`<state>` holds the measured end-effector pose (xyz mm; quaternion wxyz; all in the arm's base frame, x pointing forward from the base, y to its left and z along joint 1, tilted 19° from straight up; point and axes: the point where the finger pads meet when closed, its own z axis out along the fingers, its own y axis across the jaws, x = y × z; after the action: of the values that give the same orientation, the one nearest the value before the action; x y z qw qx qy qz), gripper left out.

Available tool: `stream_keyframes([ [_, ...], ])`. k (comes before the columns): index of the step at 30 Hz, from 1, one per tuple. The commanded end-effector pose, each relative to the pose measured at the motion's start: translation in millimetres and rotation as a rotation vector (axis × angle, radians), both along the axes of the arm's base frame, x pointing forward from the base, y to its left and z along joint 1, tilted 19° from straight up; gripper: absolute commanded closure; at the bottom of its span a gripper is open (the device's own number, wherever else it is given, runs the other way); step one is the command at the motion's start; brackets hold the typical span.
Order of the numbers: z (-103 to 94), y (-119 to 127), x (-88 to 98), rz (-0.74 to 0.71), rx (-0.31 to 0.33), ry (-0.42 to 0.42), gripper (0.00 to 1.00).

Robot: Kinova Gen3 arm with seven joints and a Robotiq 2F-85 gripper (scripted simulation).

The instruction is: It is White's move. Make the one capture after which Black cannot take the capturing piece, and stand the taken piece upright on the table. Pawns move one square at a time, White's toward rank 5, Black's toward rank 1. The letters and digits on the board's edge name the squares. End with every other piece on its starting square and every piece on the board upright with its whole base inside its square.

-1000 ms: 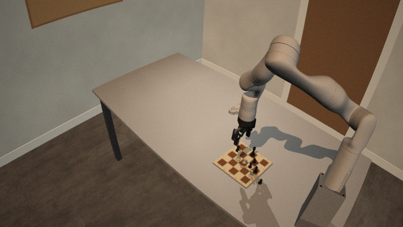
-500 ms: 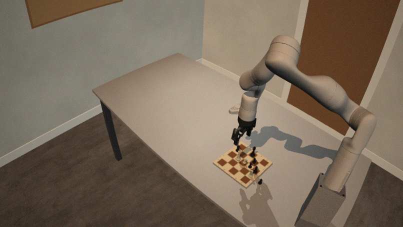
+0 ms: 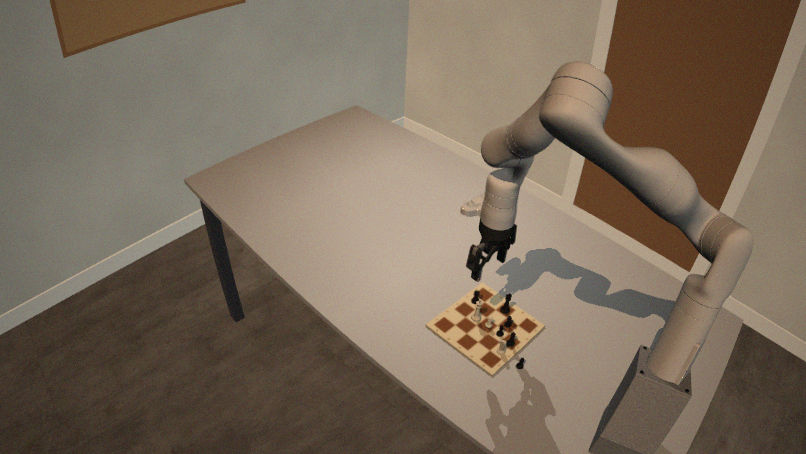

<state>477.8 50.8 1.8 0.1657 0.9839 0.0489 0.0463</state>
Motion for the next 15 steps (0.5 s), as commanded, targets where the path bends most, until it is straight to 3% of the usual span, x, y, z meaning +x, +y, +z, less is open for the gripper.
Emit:
stream_keyframes([
  [1, 10.5, 9, 1.2, 0.010, 0.009, -0.008, 0.00],
  [15, 21.3, 13, -0.2, 0.010, 0.009, -0.008, 0.00],
])
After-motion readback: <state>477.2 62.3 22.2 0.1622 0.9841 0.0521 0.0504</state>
